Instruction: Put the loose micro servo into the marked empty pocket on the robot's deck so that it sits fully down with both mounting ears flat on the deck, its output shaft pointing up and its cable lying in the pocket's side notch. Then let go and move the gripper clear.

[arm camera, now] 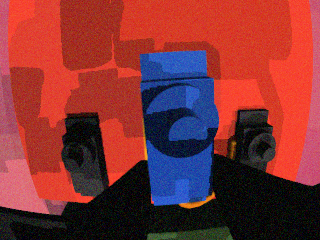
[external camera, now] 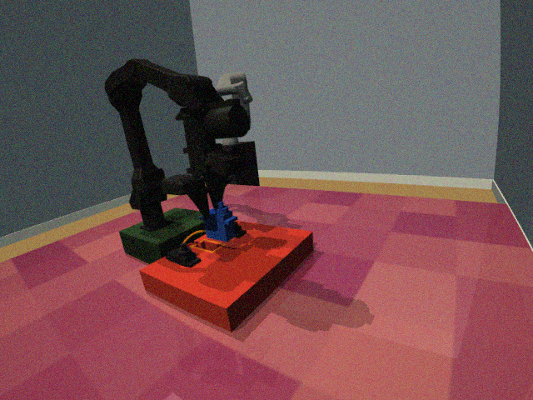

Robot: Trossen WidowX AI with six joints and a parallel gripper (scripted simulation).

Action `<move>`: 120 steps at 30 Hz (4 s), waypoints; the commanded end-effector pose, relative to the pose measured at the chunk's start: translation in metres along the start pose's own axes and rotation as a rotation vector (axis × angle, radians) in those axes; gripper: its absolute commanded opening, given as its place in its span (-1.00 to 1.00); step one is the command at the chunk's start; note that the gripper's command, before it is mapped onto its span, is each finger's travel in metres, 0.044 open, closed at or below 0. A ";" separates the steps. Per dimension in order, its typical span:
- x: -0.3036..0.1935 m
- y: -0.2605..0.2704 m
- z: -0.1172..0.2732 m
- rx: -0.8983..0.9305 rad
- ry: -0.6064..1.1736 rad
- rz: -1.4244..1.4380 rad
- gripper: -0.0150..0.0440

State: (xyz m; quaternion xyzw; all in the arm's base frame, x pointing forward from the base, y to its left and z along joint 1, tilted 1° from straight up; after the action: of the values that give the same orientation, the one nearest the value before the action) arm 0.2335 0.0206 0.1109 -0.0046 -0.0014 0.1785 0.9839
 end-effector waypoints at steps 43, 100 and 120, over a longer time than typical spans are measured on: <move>-0.044 0.013 -0.023 -0.004 0.003 -0.033 -0.49; -0.045 0.013 -0.067 -0.004 0.003 -0.033 -0.49; -0.046 0.014 -0.037 -0.003 0.003 -0.033 0.14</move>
State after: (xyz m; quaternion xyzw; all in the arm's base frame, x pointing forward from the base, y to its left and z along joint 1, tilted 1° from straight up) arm 0.1845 0.0169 0.0508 -0.0050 0.0065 0.1633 0.9865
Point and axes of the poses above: the point midway between the two fingers, 35 mm back from their tips, its own z axis back along the fingers, its own y axis across the jaws, x = y × z, the point moved 2 cm from there along z, back along the fingers, and after that the axes turned 15 degrees about z, right-handed, at the moved point
